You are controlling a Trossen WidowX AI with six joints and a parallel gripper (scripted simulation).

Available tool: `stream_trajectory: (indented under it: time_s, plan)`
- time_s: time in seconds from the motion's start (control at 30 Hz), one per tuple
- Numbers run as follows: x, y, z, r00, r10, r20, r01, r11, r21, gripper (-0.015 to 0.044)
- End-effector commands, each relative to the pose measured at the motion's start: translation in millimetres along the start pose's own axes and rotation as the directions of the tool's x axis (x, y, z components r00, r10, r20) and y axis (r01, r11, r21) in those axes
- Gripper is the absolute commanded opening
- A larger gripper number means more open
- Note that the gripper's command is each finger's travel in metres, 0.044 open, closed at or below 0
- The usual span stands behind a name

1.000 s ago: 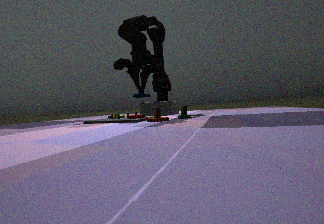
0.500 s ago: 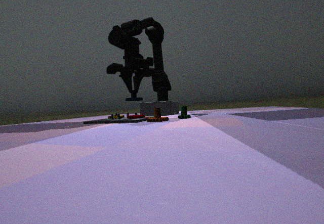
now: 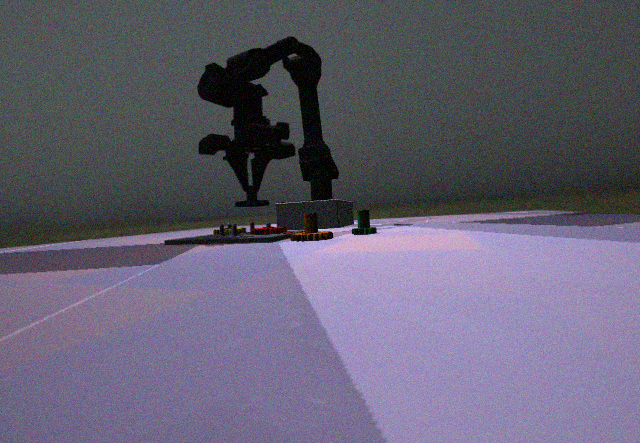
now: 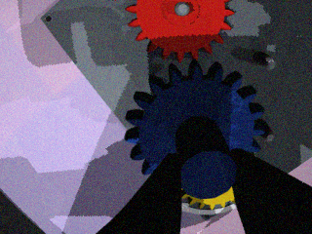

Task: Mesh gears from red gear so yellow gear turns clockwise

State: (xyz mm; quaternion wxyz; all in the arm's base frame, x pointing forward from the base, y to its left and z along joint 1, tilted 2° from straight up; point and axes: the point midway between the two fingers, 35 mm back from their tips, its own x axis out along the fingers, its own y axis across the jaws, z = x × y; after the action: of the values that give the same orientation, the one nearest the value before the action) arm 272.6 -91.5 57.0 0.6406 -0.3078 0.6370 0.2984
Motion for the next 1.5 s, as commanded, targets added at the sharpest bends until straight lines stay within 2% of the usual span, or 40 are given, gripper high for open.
stream_trajectory:
  time_s: [0.0,0.77,1.17,1.47]
  plan:
    - [4.3,-0.1,-4.8,1.0,0.008,-0.002,-0.008,1.0,-0.004,0.0]
    - [1.4,-0.3,-5.1,1.0,0.008,-0.002,-0.008,1.0,-0.015,0.0]
    - [17.5,0.2,-5.6,1.0,0.008,-0.002,-0.009,0.991,-0.135,0.0]
    - [30.6,-0.3,-5.4,1.0,0.008,-0.002,-0.008,0.996,-0.084,0.0]
